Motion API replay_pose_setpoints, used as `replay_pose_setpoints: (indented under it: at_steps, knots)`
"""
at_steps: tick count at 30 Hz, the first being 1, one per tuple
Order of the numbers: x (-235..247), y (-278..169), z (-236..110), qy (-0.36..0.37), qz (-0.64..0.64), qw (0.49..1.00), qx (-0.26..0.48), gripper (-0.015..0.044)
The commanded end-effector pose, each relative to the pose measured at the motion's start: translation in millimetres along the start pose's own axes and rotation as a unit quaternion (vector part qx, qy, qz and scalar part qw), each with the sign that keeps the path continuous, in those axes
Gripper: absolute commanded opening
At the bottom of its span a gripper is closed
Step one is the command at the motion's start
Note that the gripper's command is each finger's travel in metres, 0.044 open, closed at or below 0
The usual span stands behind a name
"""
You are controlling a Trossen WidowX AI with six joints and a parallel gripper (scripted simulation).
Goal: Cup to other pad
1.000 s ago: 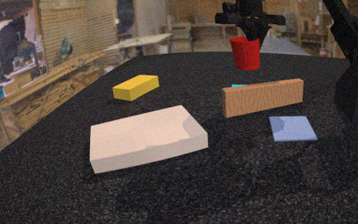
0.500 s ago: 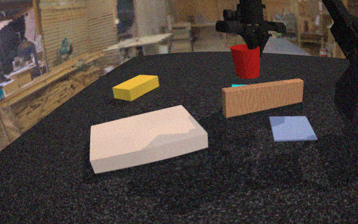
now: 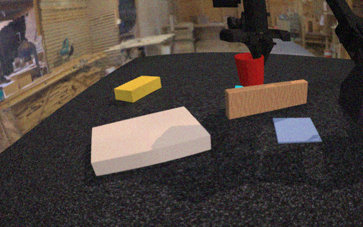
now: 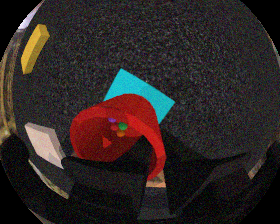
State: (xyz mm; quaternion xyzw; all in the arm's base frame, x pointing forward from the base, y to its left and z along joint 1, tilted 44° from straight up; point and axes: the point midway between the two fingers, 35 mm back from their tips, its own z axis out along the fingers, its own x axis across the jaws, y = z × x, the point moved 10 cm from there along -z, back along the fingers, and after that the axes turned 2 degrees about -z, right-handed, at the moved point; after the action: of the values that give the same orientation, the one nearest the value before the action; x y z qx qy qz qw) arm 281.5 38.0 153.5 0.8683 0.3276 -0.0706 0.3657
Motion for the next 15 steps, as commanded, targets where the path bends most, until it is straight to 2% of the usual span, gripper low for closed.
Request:
replay_pose_setpoints:
  at_steps: [1, 15]
  knots:
    - [-1.1, -0.3, 6.9, -0.004, -0.004, 1.000, -0.001, 0.0000]
    - [-1.4, 0.1, 12.5, -0.001, 0.000, 1.000, 0.000, 0.0000]
